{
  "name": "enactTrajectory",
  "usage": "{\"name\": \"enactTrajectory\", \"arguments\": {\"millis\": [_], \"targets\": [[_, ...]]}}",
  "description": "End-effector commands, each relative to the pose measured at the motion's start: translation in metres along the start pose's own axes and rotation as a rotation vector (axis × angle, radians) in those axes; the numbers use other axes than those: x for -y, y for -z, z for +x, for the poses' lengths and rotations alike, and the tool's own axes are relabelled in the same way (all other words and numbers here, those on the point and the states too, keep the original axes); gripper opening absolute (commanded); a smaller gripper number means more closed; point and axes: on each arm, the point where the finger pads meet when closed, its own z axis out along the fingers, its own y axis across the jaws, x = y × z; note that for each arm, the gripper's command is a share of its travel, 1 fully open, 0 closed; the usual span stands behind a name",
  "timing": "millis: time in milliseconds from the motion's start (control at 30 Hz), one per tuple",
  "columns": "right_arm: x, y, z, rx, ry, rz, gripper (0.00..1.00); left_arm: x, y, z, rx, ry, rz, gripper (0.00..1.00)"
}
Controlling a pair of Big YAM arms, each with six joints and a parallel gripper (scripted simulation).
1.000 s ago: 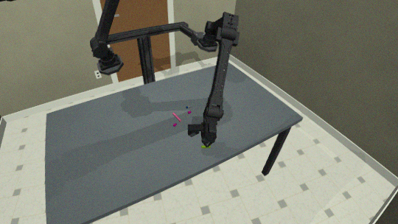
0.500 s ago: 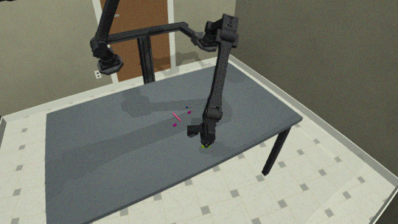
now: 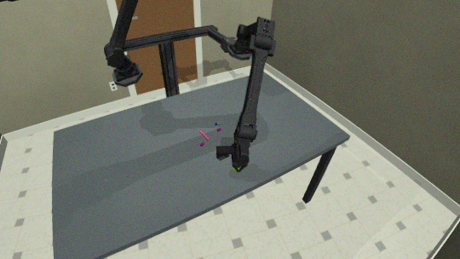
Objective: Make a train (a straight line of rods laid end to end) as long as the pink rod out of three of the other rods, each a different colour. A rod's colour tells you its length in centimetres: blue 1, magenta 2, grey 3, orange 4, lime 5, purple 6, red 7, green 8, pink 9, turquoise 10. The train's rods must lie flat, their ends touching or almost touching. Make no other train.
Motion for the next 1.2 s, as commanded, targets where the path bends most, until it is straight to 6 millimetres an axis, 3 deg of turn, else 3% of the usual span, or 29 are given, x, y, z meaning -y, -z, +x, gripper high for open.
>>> {"name": "enactTrajectory", "arguments": {"millis": [0,1100,1133,1167], "targets": [[0.0109,0.0075,-0.0238,0.061,-0.01,0.024,1.0,-0.0216,0.0001,0.0069,0.003,0.014,-0.043,0.23],[0.0109,0.0075,-0.0238,0.061,-0.01,0.024,1.0,-0.0216,0.0001,0.0069,0.003,0.014,-0.043,0.23],[0.0109,0.0075,-0.0238,0.061,-0.01,0.024,1.0,-0.0216,0.0001,0.0069,0.003,0.014,-0.043,0.04],[0.0109,0.0075,-0.0238,0.061,-0.01,0.024,1.0,-0.0217,0.0003,0.0069,0.003,0.014,-0.044,0.04]]}}
